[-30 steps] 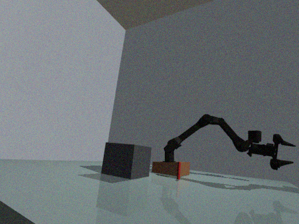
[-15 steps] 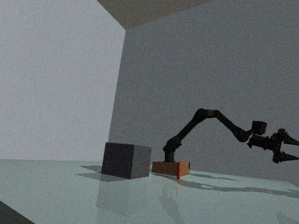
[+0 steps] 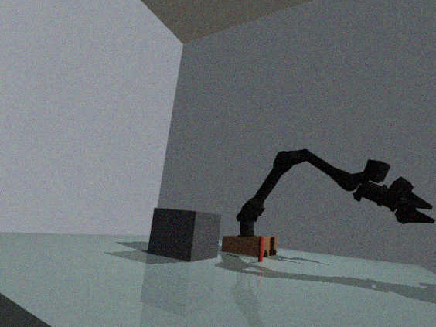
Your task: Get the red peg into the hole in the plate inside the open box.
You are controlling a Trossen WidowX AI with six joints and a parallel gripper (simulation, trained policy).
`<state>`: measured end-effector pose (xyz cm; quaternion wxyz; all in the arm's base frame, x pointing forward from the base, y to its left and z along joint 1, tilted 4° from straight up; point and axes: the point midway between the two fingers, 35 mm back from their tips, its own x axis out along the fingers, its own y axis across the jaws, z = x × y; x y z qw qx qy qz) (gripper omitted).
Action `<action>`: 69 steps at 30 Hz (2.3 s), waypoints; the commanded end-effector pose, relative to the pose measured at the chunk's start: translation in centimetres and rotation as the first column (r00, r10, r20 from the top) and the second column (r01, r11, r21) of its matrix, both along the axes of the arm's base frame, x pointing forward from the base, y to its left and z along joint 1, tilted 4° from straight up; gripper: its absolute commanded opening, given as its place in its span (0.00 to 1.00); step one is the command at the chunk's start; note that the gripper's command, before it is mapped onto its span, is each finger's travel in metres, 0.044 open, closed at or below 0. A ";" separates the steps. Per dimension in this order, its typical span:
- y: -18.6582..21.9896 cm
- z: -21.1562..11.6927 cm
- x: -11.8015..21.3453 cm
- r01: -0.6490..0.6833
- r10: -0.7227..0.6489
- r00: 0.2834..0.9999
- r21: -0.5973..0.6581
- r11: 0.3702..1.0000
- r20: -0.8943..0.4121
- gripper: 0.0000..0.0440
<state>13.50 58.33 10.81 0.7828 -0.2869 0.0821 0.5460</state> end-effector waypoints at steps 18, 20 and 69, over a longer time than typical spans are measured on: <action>-12.0 1.9 14.4 0.535 -0.527 0.751 -0.101 0.839 -0.398 1.00; -13.4 1.9 15.3 0.578 -0.568 0.703 -0.122 0.807 -0.428 1.00; -43.1 0.2 9.2 0.557 -0.444 -0.788 -0.802 -0.215 -0.427 1.00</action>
